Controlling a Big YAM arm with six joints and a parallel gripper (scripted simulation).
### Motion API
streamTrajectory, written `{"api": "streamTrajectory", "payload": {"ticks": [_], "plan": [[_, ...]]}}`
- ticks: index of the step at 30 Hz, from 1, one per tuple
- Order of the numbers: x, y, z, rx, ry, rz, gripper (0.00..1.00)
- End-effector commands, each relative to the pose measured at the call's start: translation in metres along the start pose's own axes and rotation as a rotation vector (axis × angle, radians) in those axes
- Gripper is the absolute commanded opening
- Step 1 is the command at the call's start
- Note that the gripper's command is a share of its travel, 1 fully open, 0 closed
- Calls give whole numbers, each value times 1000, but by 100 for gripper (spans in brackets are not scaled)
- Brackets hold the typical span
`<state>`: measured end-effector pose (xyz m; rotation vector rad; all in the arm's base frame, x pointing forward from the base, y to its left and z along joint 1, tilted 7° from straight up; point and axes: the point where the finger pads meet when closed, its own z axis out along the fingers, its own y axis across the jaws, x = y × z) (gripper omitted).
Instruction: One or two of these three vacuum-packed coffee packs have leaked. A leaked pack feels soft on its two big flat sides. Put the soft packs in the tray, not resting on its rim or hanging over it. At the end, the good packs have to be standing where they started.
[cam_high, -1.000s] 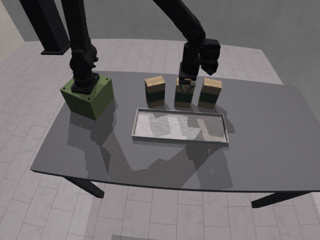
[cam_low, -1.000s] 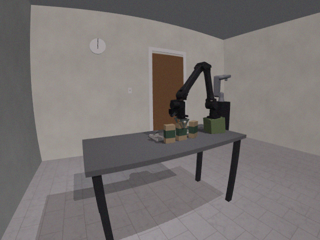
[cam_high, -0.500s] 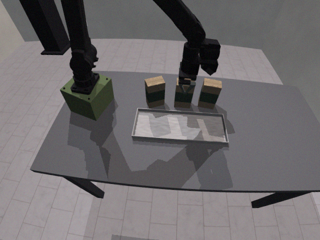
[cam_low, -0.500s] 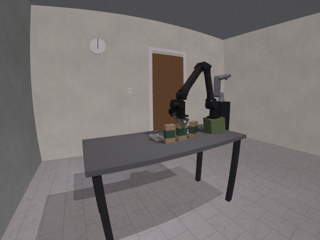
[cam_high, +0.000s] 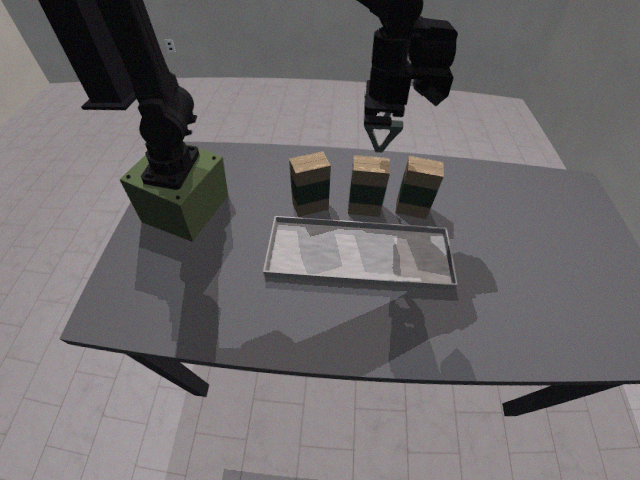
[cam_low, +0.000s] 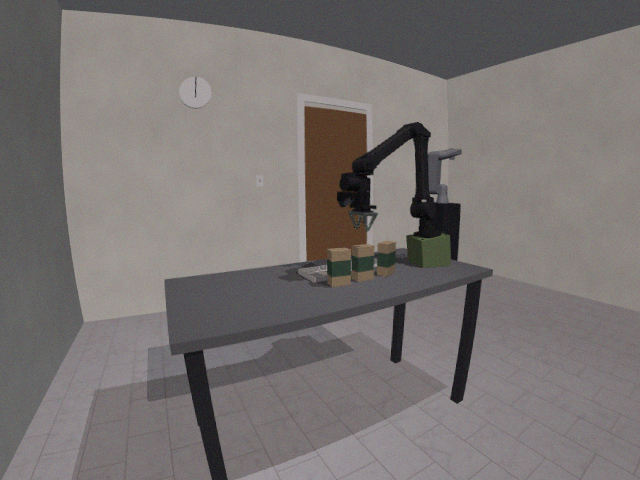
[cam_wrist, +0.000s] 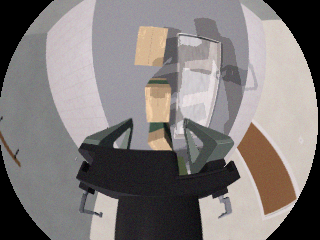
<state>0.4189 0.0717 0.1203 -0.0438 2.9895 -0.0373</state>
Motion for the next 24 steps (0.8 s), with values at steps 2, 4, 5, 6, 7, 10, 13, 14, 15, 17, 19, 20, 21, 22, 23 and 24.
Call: {"api": "streamTrajectory", "payload": {"ticks": [2,4,5,6,7,10,13,14,15,17,19,20,21,22,23,24], "plan": [[-7,2,8,4,17,6,78],[-20,2,-1,2,2,18,78],[-29,2,-1,2,2,29,78],[-42,1,-1,3,2,47,78],[-58,2,-2,3,2,67,78],[-94,5,0,3,1,105,78],[-129,12,4,2,1,138,78],[-132,14,4,1,1,138,78],[-133,15,4,1,1,137,78],[-133,15,4,1,1,137,78],[-113,12,1,4,14,136,78],[-113,12,1,4,14,136,78],[-125,13,-7,-2,-12,137,78],[-134,15,-10,-5,-25,138,78],[-136,15,-9,-6,-32,138,78],[-128,14,-1,-2,-12,137,78]]}}
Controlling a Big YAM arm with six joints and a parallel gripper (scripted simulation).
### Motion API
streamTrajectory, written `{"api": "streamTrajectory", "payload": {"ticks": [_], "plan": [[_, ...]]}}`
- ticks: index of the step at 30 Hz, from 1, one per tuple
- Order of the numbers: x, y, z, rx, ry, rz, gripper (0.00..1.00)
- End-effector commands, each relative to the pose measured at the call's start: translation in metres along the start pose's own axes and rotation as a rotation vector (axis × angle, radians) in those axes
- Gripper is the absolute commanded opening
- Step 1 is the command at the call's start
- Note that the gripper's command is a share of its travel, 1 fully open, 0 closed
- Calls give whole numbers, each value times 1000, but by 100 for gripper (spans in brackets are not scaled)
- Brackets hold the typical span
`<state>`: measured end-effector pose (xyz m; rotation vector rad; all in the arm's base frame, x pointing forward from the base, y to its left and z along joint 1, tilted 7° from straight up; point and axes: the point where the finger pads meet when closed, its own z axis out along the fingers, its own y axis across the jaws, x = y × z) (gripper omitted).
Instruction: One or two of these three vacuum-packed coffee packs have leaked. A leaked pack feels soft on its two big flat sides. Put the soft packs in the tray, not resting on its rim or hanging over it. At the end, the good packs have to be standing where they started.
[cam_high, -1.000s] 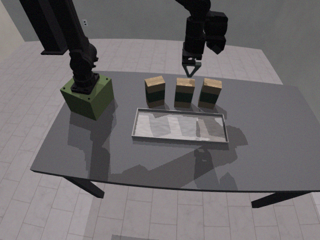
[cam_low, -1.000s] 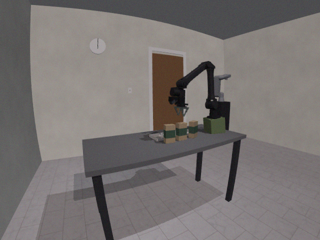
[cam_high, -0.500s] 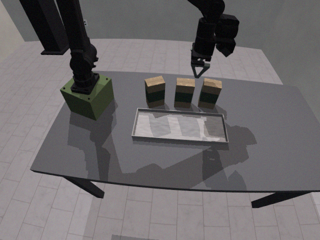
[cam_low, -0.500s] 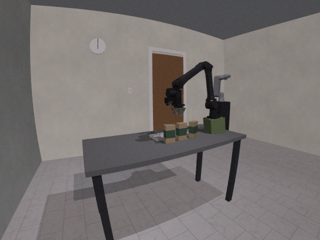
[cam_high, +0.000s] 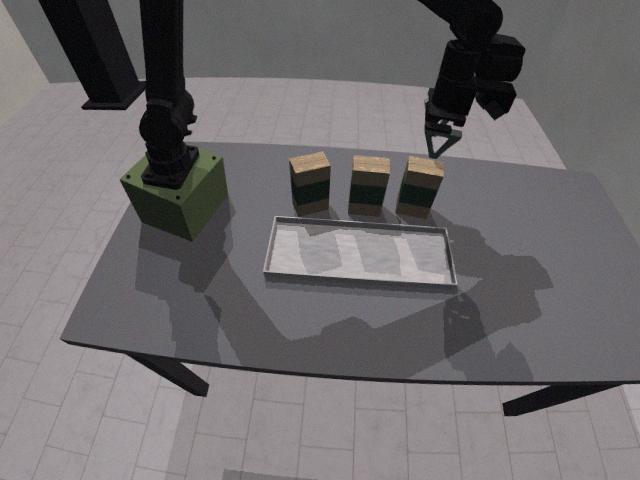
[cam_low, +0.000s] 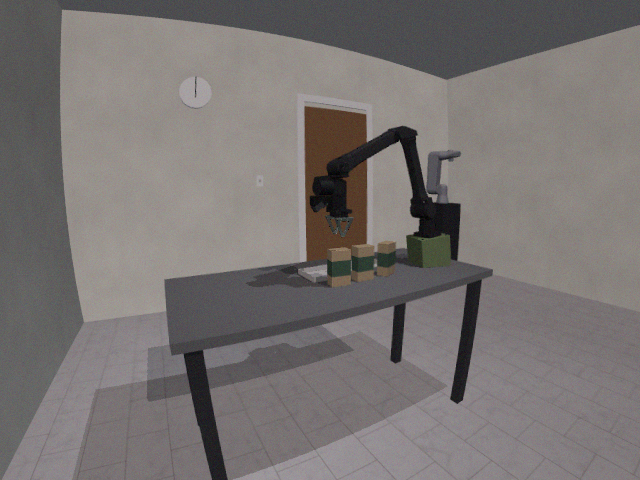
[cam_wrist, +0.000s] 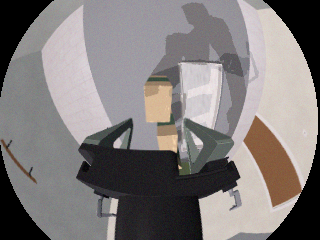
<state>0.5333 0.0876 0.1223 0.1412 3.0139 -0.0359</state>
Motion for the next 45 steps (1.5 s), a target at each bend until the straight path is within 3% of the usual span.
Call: {"api": "streamTrajectory", "payload": {"ticks": [1,2,8,10,11,14,16,17,22,25,45], "plan": [[-7,2,-5,-7,-20,11,78],[-2,1,9,-1,1,8,78],[-2,-4,35,1,4,8,78],[-2,-4,35,1,4,8,78],[-15,0,29,-7,-26,7,78],[-2,-3,47,1,4,2,78],[-20,0,16,-18,-66,6,78],[-23,1,12,-21,-75,7,78],[-10,-1,41,-4,-12,4,78],[-11,-1,31,-8,-27,4,78],[-11,-1,31,-8,-27,5,78]]}}
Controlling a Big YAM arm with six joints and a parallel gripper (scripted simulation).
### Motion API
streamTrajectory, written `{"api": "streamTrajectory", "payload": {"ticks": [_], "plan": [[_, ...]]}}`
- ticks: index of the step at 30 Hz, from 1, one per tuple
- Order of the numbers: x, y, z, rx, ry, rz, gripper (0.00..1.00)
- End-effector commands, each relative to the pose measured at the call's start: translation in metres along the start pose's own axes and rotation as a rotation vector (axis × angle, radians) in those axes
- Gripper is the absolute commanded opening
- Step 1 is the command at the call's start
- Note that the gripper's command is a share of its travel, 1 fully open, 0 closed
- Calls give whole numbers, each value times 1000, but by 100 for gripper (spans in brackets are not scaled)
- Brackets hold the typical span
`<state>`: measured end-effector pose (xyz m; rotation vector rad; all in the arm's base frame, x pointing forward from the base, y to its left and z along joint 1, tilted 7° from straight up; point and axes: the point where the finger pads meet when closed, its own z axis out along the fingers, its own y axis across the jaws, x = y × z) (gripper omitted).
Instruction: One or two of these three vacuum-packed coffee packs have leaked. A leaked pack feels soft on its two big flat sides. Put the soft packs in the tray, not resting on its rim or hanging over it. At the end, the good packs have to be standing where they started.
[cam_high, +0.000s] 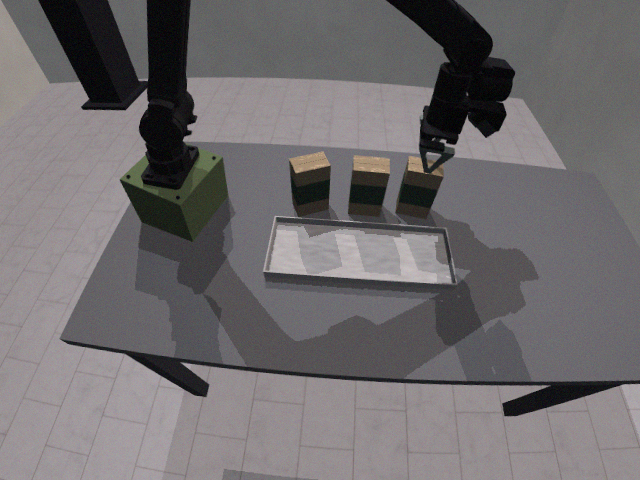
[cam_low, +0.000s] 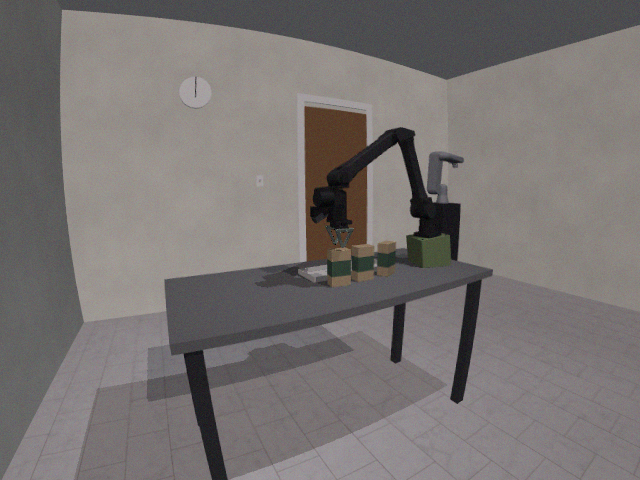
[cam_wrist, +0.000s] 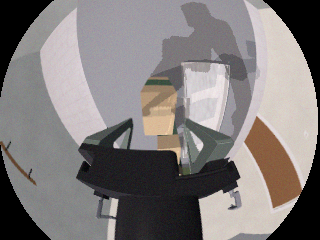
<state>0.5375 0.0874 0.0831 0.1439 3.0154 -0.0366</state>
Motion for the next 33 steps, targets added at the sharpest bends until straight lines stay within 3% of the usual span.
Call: {"api": "streamTrajectory", "payload": {"ticks": [1,24,29,33], "plan": [[-12,-2,-8,-8,-29,3,78],[-11,-2,-8,-9,-28,0,78],[-2,-4,11,-1,3,-1,78],[-5,-4,11,-2,-2,-1,78]]}}
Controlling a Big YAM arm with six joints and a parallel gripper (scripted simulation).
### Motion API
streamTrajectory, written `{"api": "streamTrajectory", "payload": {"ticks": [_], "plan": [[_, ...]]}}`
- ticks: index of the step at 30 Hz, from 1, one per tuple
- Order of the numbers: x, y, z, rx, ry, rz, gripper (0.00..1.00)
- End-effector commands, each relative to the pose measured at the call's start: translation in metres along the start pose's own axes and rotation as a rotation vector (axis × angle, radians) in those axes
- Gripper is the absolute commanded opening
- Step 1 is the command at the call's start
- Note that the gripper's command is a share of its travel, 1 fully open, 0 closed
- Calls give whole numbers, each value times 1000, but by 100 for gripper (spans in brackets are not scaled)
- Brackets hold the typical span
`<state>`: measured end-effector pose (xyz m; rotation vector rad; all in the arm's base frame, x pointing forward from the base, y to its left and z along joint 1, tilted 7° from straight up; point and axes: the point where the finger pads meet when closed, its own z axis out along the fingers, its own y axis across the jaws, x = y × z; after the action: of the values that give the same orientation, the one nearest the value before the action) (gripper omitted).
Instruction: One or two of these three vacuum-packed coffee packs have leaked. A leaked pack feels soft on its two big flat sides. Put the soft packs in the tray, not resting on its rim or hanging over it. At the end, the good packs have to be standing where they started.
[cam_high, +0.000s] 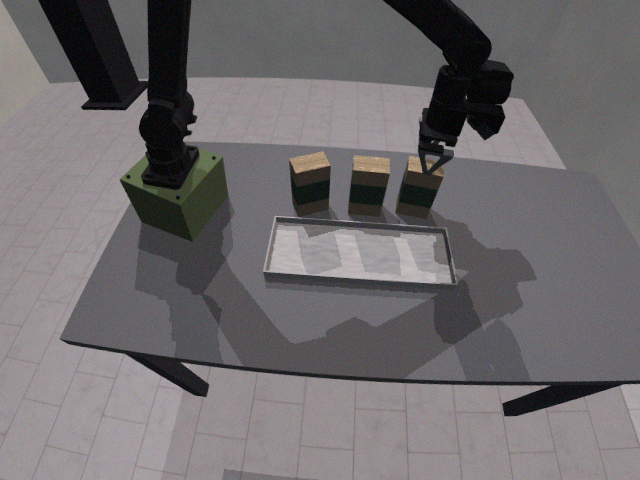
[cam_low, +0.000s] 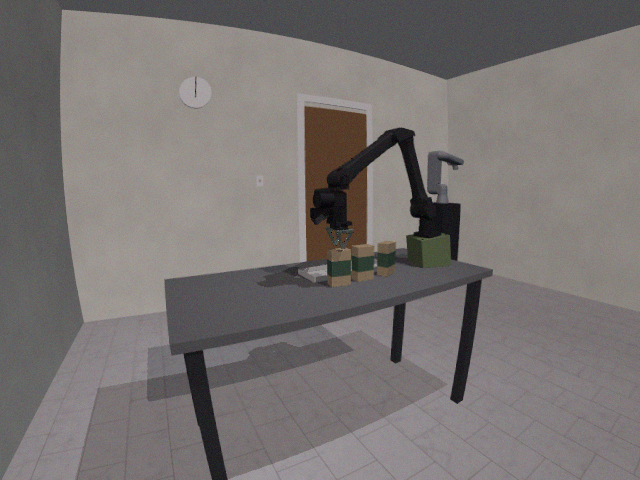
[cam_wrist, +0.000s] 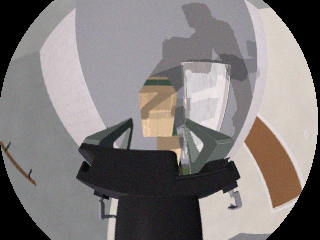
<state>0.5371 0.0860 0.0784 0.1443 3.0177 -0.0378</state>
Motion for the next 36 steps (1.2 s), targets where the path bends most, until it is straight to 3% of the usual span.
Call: {"api": "streamTrajectory", "payload": {"ticks": [1,3,15,17,18,21,26,30,36], "plan": [[-14,-1,2,-8,-23,1,78],[-3,-4,13,-1,0,1,78],[-3,-5,41,-1,1,2,78],[-3,-5,41,-1,1,2,78],[-29,2,17,-19,-67,5,78],[-15,-1,39,-9,-26,2,78],[-5,-3,50,-3,-4,2,78],[-13,-2,35,-11,-34,3,78],[-13,-2,35,-11,-35,3,78]]}}
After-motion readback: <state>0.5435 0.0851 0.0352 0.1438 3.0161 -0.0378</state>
